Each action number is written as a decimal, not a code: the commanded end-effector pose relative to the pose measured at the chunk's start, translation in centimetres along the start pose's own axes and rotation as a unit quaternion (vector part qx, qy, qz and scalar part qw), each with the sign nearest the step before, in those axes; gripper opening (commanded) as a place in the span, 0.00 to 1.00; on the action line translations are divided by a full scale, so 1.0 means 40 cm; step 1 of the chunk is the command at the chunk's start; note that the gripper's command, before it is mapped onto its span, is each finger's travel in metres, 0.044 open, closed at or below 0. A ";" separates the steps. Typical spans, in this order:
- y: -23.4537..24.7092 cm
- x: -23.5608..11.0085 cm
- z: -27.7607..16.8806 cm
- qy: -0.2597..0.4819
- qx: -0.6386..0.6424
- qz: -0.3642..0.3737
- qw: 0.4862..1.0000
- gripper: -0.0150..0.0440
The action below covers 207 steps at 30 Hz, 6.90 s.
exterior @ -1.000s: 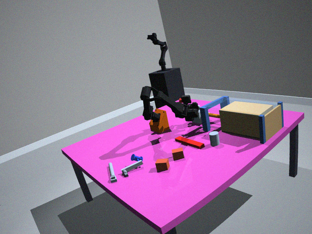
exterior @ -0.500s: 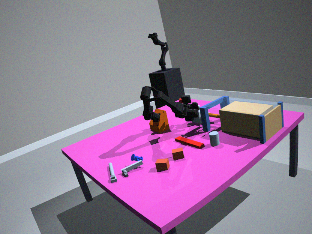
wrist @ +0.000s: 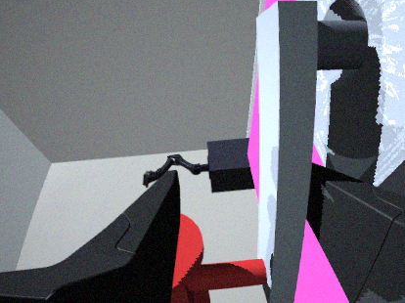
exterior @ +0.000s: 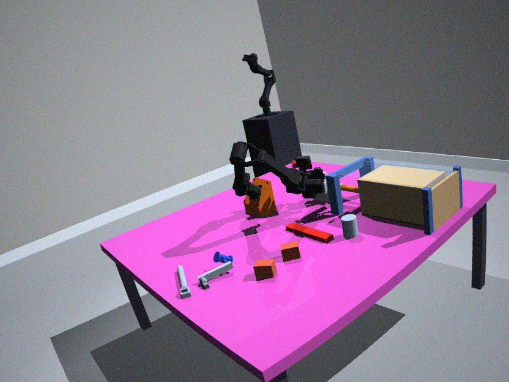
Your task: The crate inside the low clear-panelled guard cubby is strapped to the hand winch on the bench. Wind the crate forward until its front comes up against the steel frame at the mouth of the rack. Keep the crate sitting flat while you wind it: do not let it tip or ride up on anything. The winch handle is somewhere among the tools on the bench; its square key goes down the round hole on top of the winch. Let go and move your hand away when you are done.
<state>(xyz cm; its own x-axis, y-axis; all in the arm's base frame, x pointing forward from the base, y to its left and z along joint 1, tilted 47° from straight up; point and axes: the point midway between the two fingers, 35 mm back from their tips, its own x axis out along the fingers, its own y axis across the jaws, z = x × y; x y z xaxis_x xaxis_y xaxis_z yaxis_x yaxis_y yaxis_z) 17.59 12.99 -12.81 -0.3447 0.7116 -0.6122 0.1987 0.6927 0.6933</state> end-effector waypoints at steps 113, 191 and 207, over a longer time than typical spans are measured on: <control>0.278 0.024 0.017 0.199 -0.211 -0.682 0.671 1.00; 0.027 0.025 0.033 0.206 -0.199 -0.679 0.677 0.25; 0.027 0.025 0.041 0.224 -0.184 -0.676 0.677 0.25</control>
<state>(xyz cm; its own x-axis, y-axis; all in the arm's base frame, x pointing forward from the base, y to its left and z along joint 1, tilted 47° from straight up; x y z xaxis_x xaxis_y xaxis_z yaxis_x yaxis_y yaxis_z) 18.98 14.73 -13.20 -0.2436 -0.7089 -0.6619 -0.7892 0.5416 -0.2896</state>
